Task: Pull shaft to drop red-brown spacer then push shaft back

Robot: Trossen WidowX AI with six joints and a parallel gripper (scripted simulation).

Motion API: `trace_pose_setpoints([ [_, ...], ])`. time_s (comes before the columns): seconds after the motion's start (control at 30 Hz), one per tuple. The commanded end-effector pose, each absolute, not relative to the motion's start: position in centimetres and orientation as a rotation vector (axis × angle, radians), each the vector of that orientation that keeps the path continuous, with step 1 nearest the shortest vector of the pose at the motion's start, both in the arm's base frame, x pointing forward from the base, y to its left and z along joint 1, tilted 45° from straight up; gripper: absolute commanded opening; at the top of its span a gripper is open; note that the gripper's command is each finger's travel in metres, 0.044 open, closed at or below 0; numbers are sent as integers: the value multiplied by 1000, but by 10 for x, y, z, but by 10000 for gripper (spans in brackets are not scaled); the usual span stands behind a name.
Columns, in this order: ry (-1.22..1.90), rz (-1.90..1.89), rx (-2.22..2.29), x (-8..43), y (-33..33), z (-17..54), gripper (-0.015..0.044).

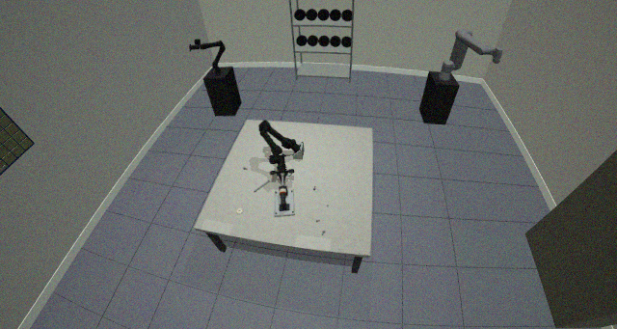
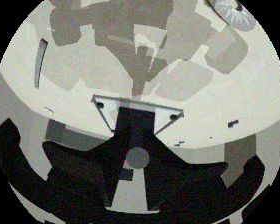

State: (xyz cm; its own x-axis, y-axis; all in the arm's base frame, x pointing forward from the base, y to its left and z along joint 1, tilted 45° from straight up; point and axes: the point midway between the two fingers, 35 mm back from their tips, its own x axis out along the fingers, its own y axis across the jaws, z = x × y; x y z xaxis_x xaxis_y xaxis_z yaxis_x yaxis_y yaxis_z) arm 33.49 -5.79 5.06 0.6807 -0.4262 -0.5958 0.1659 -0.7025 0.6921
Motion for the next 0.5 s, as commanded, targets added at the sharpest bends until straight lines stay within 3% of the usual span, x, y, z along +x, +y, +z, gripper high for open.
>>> trace_pose_setpoints([
  [0.0,-196,-1001,2130,334,-58,51,0],
  [0.47,-196,-1001,2129,333,-58,51,0],
])
